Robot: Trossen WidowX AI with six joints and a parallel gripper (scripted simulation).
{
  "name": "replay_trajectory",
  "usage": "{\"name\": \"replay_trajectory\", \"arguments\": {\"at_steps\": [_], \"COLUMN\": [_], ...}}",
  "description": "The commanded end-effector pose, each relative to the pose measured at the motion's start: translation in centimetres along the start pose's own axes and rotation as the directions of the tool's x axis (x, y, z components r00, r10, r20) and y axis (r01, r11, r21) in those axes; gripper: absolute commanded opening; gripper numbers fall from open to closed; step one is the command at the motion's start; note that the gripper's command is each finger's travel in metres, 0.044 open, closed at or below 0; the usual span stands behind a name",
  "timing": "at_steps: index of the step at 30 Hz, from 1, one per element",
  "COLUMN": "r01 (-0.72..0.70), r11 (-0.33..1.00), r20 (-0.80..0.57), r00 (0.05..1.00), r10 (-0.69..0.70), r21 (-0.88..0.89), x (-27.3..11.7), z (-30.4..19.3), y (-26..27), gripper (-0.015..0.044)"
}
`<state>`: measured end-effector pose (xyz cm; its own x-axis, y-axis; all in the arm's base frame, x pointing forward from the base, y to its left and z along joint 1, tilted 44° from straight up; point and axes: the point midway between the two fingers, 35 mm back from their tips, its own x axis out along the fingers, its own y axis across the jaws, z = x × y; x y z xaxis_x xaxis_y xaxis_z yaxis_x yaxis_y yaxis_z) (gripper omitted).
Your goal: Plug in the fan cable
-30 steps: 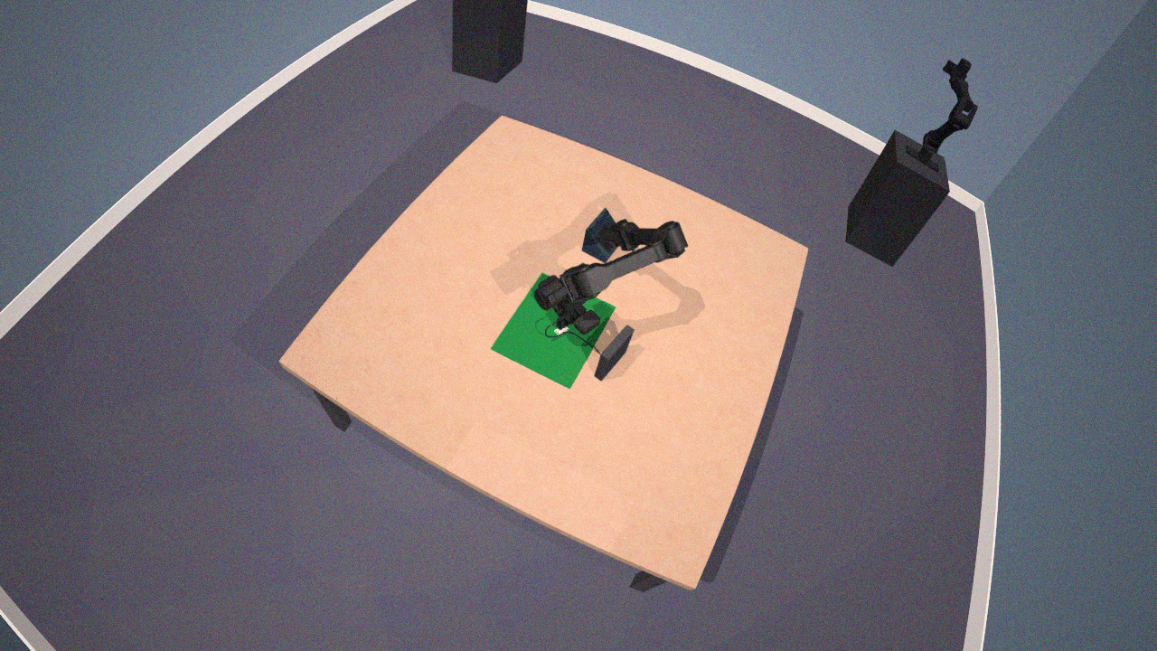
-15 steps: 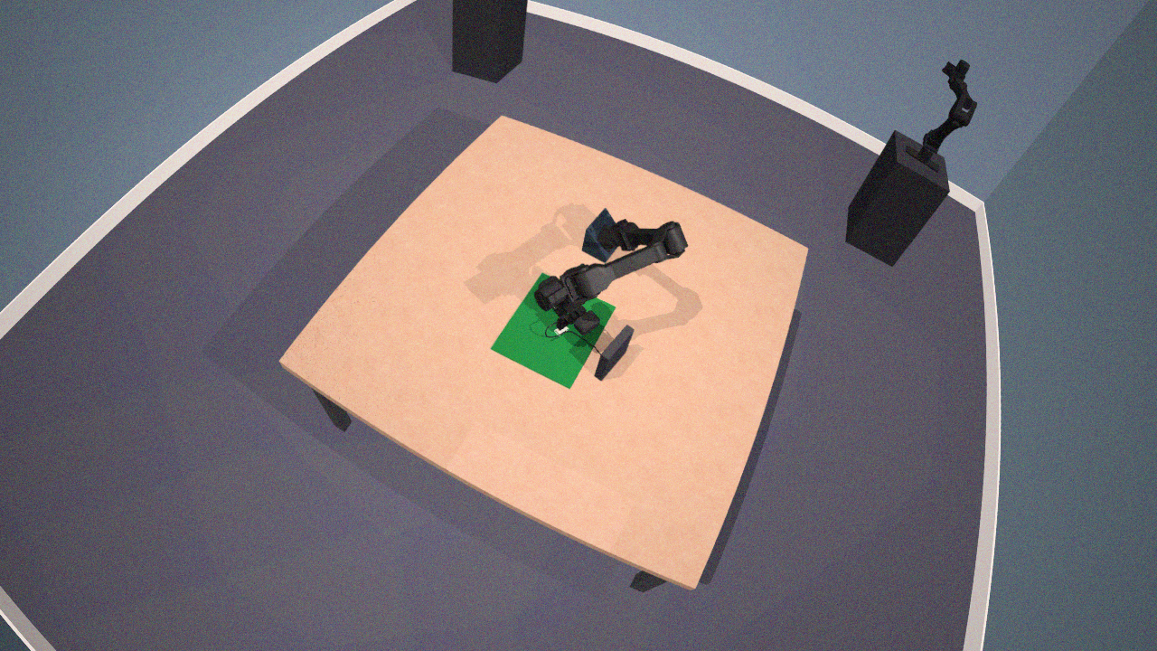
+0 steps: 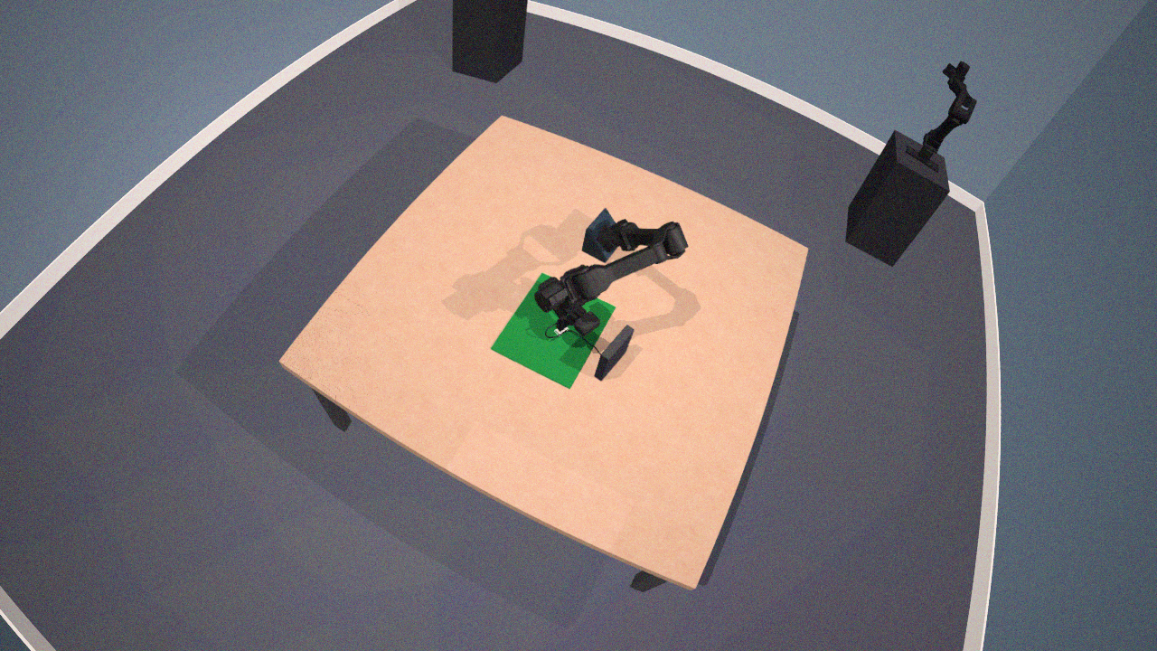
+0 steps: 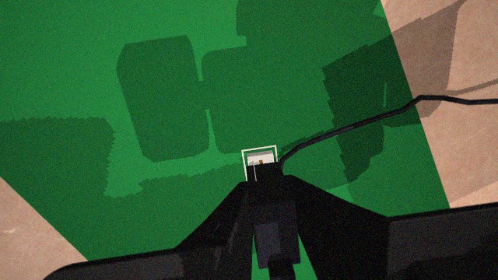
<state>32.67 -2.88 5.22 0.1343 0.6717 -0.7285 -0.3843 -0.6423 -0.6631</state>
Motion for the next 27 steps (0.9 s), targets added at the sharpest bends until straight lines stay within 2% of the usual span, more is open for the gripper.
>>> {"name": "replay_trajectory", "arguments": {"at_steps": [1, 22, 27], "r01": [0.005, 0.012, 0.009], "r11": [1.000, 1.000, 1.000], "r20": [0.001, 0.012, 0.007], "r00": [1.000, 1.000, 1.000], "r10": [-0.005, -0.012, -0.009], "r21": [0.005, -0.005, -0.002], "x": [0.3, 1.6, 1.2], "z": [0.0, 0.0, 0.0], "y": [-0.1, 0.0, 0.0], "gripper": [0.0000, 0.0000, 0.0131]}}
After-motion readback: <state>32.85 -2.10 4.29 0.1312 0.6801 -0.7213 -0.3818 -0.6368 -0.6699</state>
